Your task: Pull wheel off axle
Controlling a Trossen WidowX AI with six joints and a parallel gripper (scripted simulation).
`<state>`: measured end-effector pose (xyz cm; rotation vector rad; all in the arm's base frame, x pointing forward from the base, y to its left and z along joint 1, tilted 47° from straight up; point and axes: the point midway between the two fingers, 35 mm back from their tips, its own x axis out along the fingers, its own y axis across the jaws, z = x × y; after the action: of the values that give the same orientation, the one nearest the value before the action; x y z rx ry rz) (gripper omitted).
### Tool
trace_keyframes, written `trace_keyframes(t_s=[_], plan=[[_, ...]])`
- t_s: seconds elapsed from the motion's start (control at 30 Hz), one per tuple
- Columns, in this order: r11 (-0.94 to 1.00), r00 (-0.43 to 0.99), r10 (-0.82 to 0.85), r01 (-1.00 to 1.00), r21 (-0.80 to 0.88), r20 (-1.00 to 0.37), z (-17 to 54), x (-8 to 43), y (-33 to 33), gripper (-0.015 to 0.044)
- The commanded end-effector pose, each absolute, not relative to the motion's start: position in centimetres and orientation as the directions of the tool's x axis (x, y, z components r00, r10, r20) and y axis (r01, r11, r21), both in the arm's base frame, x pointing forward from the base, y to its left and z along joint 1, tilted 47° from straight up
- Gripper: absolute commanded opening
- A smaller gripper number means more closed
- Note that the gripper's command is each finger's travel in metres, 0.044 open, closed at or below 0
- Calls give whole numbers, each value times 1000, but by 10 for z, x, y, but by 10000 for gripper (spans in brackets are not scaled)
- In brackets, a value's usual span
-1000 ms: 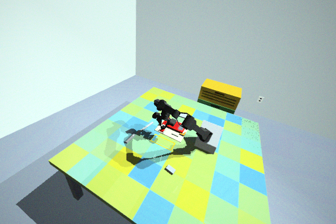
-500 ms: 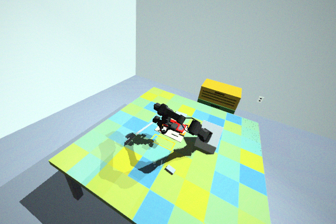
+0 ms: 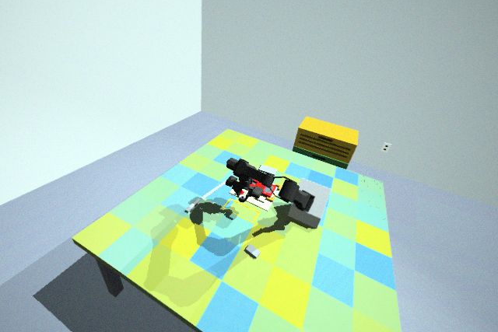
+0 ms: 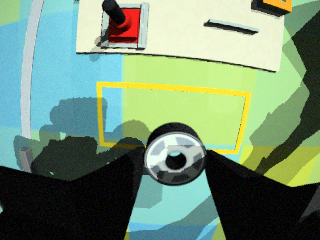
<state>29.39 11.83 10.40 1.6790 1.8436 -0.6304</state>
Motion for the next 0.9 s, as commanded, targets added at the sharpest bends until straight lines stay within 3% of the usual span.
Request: trace_keyframes(t_s=[0.0, 0.57, 0.87], plan=[[104, -63, 731, 994, 19, -680, 91, 292, 131, 0], [104, -64, 736, 994, 20, -674, 51, 285, 178, 0], [110, -65, 734, 994, 23, -676, 53, 286, 176, 236]])
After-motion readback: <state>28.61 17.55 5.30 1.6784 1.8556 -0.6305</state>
